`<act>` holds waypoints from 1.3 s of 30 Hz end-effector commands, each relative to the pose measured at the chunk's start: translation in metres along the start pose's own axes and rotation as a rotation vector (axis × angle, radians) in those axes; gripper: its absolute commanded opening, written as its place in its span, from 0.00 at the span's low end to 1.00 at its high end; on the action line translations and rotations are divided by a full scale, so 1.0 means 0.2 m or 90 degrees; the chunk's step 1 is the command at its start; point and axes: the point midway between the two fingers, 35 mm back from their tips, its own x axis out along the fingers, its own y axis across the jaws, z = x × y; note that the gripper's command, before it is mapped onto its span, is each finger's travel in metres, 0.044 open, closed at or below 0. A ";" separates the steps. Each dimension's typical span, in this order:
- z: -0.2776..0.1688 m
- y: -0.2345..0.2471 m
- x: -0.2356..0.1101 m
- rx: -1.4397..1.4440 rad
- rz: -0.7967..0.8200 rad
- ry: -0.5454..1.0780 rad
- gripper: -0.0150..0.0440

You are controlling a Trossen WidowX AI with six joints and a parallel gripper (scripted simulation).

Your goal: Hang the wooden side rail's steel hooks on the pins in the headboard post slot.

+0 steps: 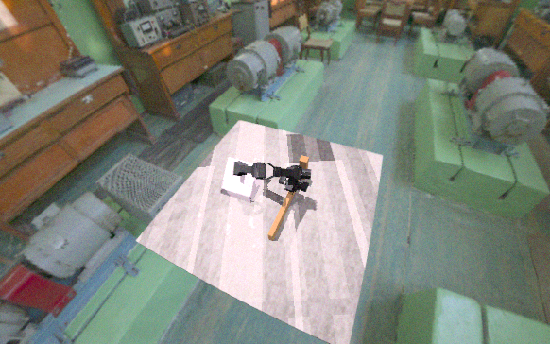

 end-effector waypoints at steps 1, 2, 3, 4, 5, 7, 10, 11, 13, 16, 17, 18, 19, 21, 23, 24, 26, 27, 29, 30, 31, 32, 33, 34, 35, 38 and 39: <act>0.00 0.01 0.00 -0.002 0.002 -0.003 0.25; 0.00 0.02 0.00 -0.002 0.002 -0.003 0.25; 0.00 0.02 0.00 -0.002 0.002 -0.003 0.25; 0.00 0.02 0.00 -0.002 0.002 -0.003 0.25; 0.00 0.02 0.00 -0.002 0.002 -0.003 0.25; 0.00 0.03 0.00 -0.002 0.002 -0.003 0.25; 0.00 0.03 0.00 -0.002 0.002 -0.003 0.25; 0.00 0.04 0.00 -0.002 0.002 -0.003 0.25; 0.00 0.04 0.00 -0.002 0.002 -0.003 0.25; 0.00 0.05 0.00 -0.002 0.002 -0.003 0.25; 0.00 0.05 0.00 -0.002 0.002 -0.003 0.25; 0.00 0.05 0.00 -0.002 0.002 -0.003 0.25; 0.00 0.05 0.00 -0.002 0.002 -0.003 0.25; 0.00 0.06 0.00 -0.002 0.002 -0.003 0.25; 0.00 0.06 0.00 -0.002 0.002 -0.003 0.25; 0.00 0.06 0.00 -0.002 0.002 -0.003 0.25; 0.00 0.07 0.00 -0.002 0.002 -0.003 0.25; 0.00 0.07 0.00 -0.002 0.002 -0.003 0.25; 0.01 0.07 0.00 -0.002 0.002 -0.003 0.25; 0.01 0.07 0.00 -0.002 0.002 -0.003 0.25; 0.01 0.07 0.00 -0.002 0.002 -0.003 0.25; 0.01 0.07 0.00 -0.002 0.002 -0.003 0.25; 0.01 0.07 0.00 -0.002 0.002 -0.003 0.25; 0.01 0.08 0.00 -0.002 0.002 -0.003 0.25; 0.01 0.08 0.00 -0.002 0.002 -0.003 0.25; 0.01 0.08 0.00 -0.002 0.002 -0.003 0.25; 0.01 0.08 0.00 -0.002 0.002 -0.003 0.25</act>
